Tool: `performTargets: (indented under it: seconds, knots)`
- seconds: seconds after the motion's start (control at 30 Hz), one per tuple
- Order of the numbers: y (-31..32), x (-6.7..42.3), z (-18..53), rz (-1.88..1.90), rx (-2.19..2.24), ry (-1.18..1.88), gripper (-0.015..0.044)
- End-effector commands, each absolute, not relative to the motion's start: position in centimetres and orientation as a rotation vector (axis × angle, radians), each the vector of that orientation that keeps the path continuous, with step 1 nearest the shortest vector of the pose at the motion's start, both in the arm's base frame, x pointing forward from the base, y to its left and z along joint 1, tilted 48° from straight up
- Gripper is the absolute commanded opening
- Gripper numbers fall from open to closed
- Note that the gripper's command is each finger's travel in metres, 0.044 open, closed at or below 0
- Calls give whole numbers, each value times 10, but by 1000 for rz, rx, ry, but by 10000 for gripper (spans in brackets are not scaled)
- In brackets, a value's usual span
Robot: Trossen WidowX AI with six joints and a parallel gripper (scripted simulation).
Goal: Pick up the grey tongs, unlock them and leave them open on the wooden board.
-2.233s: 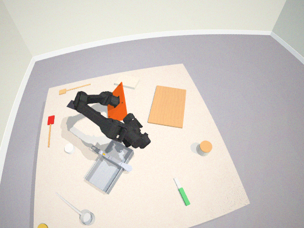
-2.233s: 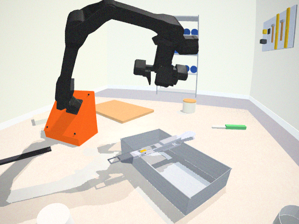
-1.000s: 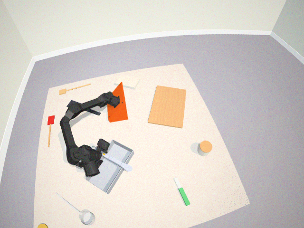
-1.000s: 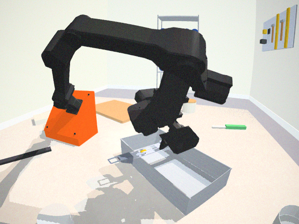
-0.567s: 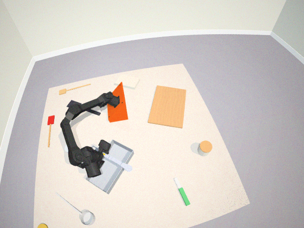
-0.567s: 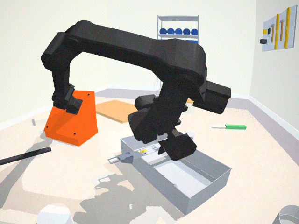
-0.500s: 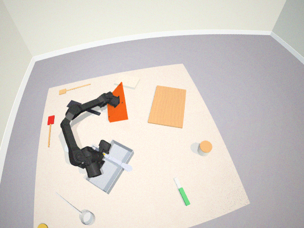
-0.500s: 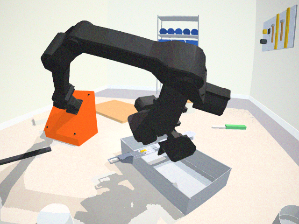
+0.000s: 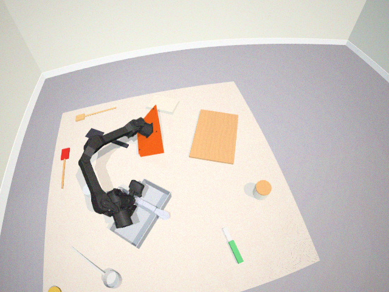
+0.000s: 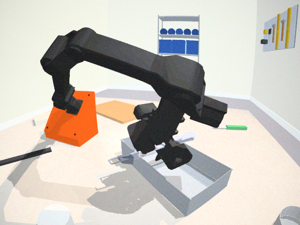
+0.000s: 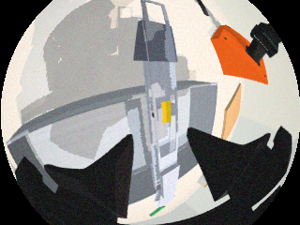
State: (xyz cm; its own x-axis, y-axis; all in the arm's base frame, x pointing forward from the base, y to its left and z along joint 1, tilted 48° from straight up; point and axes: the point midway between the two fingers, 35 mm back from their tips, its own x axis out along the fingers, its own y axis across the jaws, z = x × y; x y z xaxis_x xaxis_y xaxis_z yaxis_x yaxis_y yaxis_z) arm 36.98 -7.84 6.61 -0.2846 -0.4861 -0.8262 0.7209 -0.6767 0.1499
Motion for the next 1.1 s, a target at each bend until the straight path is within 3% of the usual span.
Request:
performTargets:
  seconds: [0.0, 0.5, 0.73, 0.97, 1.07]
  knots:
    - [-83, 365, 58, -2039, 1164, 343, 260]
    - [-92, 357, 41, -2065, 1153, 367, 260]
    - [-90, 361, 46, -2053, 1161, 354, 76]
    - [-90, 361, 46, -2053, 1161, 354, 30]
    - [-90, 361, 46, -2053, 1161, 354, -49]
